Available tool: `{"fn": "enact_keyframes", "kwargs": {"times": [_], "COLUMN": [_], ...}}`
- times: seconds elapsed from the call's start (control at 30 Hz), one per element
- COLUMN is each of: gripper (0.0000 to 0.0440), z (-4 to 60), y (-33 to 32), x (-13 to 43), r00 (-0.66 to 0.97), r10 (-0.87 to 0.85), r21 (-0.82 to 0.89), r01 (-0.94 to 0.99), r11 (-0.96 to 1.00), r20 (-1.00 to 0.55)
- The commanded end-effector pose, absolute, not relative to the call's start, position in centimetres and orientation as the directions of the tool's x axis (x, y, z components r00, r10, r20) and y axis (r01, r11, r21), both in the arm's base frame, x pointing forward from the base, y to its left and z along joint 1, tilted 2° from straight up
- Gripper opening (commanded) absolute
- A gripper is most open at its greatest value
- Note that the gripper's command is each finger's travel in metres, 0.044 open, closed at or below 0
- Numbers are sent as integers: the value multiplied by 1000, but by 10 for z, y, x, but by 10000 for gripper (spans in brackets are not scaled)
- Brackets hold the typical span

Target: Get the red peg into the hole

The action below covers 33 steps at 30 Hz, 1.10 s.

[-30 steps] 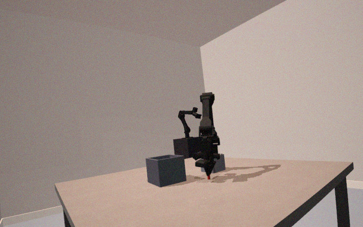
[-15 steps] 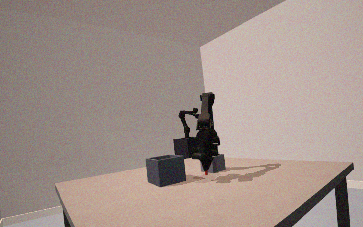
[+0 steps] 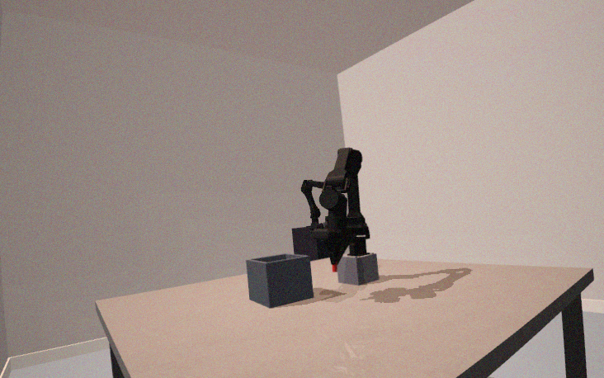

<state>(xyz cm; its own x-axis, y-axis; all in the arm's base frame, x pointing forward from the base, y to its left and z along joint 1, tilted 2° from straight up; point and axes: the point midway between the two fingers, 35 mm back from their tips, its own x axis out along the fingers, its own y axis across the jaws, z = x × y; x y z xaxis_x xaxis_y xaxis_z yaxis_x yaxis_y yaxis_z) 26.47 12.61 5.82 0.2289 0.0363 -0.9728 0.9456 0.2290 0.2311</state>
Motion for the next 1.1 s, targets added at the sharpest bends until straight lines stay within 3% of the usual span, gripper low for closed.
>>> {"fn": "enact_keyframes", "kwargs": {"times": [0.0,0.43,1.07], "gripper": [0,0,0], "z": [74,114,120], "y": [120,75,6], "x": [276,298,309], "r00": [262,284,223], "r10": [33,-29,-106], "r21": [263,270,199], "r01": [937,935,959], "r11": [231,229,203], "r20": [-964,-959,-969]}}
